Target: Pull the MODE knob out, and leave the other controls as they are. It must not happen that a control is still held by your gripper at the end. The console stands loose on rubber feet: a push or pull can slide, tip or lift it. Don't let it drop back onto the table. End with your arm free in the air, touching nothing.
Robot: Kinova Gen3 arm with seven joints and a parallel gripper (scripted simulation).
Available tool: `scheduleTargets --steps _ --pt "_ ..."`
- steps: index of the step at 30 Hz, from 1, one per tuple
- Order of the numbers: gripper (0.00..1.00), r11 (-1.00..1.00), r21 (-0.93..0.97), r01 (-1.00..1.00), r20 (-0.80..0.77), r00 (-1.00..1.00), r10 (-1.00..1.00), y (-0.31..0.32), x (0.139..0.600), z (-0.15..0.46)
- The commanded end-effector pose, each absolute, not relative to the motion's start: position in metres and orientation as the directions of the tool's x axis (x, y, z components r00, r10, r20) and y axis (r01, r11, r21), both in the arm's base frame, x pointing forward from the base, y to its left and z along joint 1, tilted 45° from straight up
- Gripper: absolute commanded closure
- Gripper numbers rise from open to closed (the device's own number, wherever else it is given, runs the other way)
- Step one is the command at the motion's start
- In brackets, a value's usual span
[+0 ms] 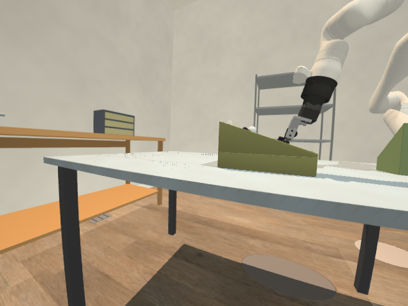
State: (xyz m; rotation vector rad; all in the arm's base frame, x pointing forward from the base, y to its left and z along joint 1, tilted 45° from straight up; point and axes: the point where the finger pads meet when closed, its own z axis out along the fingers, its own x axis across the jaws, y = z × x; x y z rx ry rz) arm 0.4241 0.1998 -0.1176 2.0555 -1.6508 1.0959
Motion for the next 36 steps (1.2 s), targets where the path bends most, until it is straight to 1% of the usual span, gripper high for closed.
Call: scheduleTargets --steps 1,36 --pt "0.0 -0.312 -0.228 -0.923 0.705 0.064 -0.706 0.1993 0.4249 -0.1192" --pt "0.0 -0.314 -0.228 -0.922 0.704 0.067 -0.707 0.2002 0.4272 -0.1216"
